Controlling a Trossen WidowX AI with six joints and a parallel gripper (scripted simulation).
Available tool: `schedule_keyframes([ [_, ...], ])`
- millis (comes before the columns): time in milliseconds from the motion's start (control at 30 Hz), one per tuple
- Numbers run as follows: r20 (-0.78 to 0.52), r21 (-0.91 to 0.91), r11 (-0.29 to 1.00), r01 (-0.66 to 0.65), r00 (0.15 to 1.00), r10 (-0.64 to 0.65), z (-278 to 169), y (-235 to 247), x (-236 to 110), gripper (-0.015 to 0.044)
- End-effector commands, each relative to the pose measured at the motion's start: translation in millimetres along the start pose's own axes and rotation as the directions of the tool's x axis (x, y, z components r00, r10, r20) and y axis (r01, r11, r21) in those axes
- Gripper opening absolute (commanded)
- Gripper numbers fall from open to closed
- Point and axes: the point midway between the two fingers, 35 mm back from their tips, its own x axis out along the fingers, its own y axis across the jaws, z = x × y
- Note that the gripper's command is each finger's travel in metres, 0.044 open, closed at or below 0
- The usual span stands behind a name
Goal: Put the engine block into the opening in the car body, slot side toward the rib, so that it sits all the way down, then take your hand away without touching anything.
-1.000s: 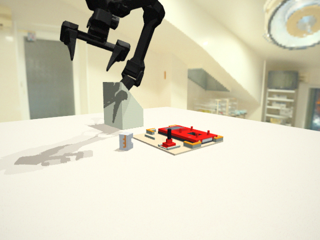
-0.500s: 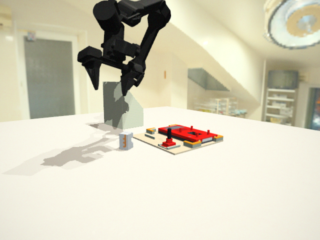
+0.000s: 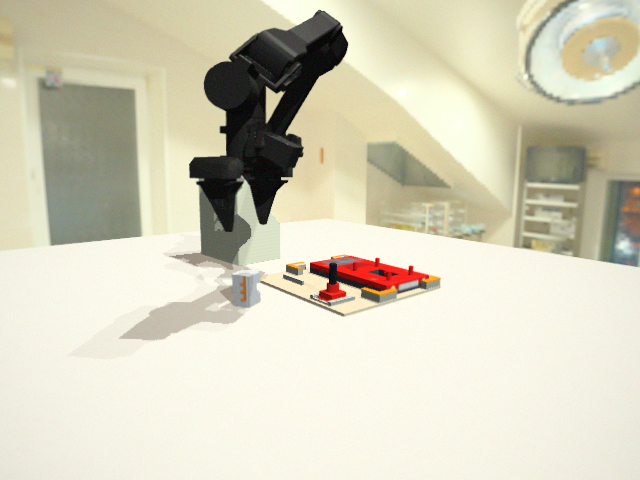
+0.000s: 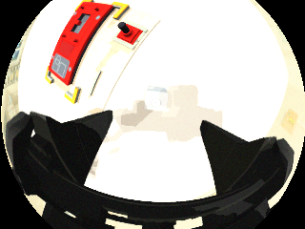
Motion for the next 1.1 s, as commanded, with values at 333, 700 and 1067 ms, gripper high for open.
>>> schedule_keyframes([
  [333, 0.0, -0.012, 1.0, -0.018, 1.0, 0.018, -2.5, 2.0, 51.2, 0.044],
  [700, 0.0, -0.011, 1.0, -0.017, 1.0, 0.017, -2.3, 1.8, 63.7, 0.044],
  [1067, 0.001, -0.011, 1.0, -0.018, 1.0, 0.018, -2.2, 2.1, 81.7, 0.044],
])
